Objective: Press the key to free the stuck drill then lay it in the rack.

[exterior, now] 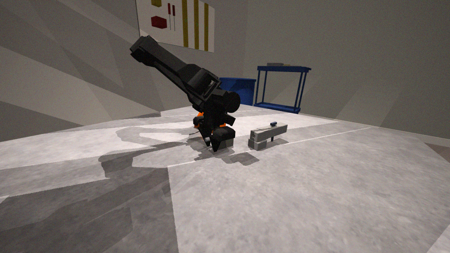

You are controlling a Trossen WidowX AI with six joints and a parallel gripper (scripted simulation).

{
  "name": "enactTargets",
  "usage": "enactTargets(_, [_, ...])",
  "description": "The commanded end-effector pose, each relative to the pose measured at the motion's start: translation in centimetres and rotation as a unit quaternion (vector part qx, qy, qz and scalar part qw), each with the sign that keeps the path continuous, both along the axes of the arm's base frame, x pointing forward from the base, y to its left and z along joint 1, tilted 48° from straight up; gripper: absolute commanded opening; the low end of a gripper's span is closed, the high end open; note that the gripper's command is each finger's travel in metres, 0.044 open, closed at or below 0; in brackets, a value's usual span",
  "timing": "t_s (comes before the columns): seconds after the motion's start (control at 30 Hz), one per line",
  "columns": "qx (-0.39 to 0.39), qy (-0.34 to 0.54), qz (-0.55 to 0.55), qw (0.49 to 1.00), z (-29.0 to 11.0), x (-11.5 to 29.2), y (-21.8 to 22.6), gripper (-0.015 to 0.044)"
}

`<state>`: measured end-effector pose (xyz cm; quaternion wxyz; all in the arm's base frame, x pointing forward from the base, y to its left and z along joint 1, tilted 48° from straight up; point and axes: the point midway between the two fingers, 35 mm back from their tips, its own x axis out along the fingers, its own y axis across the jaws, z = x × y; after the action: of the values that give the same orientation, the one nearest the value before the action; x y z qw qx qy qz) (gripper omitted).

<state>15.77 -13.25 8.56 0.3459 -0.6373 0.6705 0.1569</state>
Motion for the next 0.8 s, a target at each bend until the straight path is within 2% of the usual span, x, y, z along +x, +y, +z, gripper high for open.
enactTargets(0.0, [0.0,0.0,0.0,1.0,0.0,0.0,0.0,0.0315])
enactTargets(0.17, [0.001,0.0,0.0,1.0,0.1,0.0,0.1,0.044])
enactTargets(0.77, [0.005,0.005,0.002,1.0,5.2,-0.4,5.8,0.044])
